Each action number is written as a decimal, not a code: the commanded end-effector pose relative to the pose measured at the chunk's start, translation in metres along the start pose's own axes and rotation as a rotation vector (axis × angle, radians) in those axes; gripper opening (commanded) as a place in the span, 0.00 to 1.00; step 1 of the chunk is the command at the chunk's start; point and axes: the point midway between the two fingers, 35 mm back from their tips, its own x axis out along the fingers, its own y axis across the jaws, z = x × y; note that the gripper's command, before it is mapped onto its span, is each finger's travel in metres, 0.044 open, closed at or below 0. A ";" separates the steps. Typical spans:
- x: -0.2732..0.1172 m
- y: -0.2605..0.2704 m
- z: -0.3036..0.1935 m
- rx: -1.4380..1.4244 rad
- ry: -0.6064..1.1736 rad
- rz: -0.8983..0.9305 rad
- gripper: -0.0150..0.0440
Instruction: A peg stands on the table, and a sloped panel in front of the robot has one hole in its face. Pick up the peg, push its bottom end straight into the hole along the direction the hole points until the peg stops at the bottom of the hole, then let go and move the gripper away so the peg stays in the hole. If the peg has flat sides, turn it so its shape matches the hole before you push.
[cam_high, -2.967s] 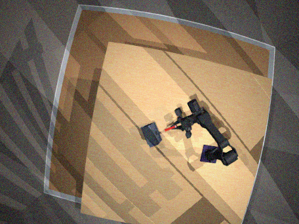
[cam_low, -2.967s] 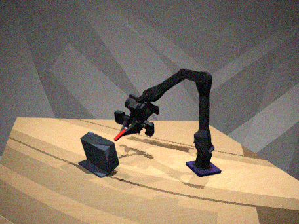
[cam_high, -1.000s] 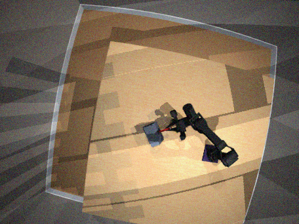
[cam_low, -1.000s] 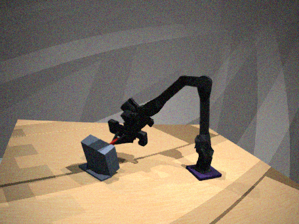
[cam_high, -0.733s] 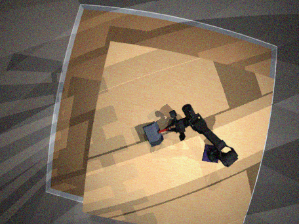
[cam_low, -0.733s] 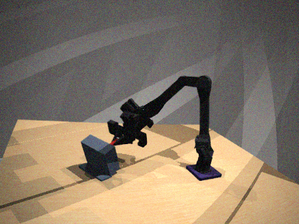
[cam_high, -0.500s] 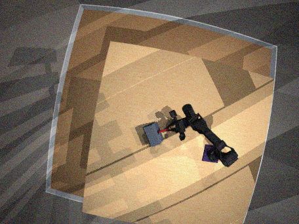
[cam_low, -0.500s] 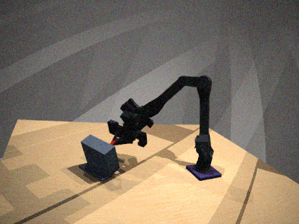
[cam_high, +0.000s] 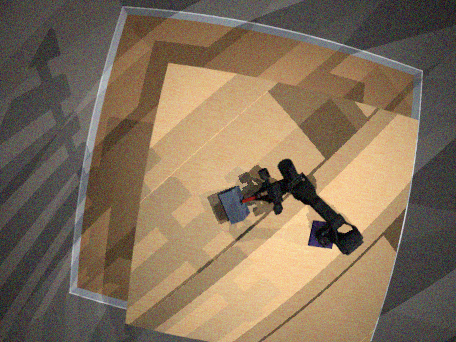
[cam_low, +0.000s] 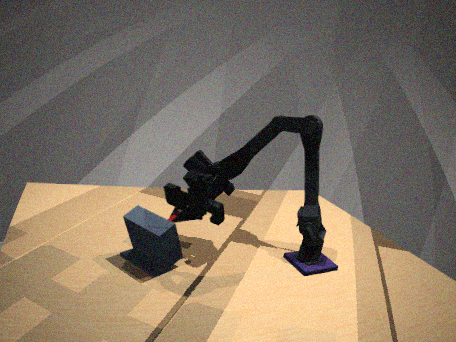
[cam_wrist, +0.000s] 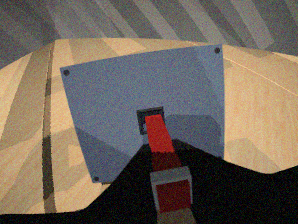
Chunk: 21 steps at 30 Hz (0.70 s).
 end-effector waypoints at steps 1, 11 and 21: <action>0.001 0.001 -0.002 -0.001 0.000 0.001 0.25; 0.005 0.002 -0.003 -0.001 -0.001 0.001 0.25; 0.011 0.002 -0.004 -0.001 -0.001 0.001 0.25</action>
